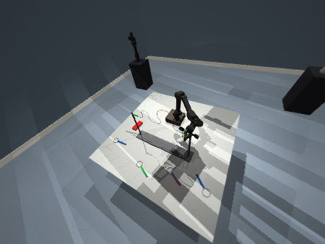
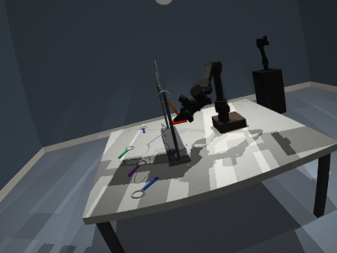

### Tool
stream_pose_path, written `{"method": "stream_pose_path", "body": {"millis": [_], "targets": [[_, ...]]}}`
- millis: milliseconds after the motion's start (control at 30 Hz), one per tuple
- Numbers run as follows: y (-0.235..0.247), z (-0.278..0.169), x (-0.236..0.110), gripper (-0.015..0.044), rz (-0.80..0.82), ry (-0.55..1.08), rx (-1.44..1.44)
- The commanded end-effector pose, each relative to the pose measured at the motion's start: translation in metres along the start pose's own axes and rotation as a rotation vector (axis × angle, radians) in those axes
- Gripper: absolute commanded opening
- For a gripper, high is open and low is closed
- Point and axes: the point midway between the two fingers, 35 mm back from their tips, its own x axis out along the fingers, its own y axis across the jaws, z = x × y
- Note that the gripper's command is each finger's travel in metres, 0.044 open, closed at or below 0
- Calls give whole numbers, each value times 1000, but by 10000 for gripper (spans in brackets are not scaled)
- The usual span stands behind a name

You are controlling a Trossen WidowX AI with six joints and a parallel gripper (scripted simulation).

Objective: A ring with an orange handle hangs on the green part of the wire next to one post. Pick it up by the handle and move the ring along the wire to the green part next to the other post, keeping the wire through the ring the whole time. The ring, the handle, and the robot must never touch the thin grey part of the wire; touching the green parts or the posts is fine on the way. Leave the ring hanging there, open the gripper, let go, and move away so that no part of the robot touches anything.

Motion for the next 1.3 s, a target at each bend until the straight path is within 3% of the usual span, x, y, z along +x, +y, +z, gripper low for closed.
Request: {"method": "stream_pose_path", "body": {"millis": [0,867,1267], "targets": [[0,-7,3,-150,-4,-2,2],[0,-14,6,-150,-4,-2,2],[1,-14,3,160,-3,1,-1]]}}
